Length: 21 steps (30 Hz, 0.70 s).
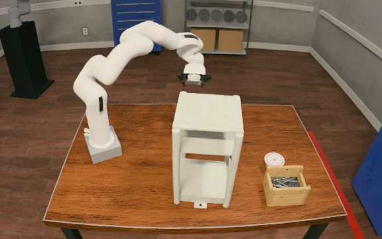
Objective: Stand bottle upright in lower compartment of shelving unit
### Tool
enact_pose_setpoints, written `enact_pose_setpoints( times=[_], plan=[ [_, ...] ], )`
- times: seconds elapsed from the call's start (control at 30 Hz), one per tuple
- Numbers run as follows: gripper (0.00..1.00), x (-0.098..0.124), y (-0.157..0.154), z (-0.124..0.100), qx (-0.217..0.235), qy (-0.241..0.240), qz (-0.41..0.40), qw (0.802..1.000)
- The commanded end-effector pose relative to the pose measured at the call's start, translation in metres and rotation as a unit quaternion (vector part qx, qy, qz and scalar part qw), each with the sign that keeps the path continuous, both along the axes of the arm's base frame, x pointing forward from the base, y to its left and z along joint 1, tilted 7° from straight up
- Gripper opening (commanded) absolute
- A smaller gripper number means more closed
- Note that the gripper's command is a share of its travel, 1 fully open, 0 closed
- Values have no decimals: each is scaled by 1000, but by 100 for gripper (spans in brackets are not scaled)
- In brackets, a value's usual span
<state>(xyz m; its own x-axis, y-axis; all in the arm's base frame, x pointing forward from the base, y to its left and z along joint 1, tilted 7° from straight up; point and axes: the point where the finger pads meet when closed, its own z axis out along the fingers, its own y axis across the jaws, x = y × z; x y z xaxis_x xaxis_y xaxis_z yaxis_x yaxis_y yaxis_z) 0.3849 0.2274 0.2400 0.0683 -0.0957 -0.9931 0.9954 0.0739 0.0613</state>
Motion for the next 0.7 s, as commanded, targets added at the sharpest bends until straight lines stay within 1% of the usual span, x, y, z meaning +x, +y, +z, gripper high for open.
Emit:
enact_pose_setpoints(
  times=[0.0, 0.33, 0.4, 0.67],
  plan=[
    [86, 1, 0, -4, 1, -1, 0, 1000],
    [86, 2, -2, -23, 1, -1, 0, 1000],
    [86, 2, -2, -23, 1, -1, 0, 1000],
    [86, 3, -4, -44, 1, -1, 0, 1000]
  ],
)
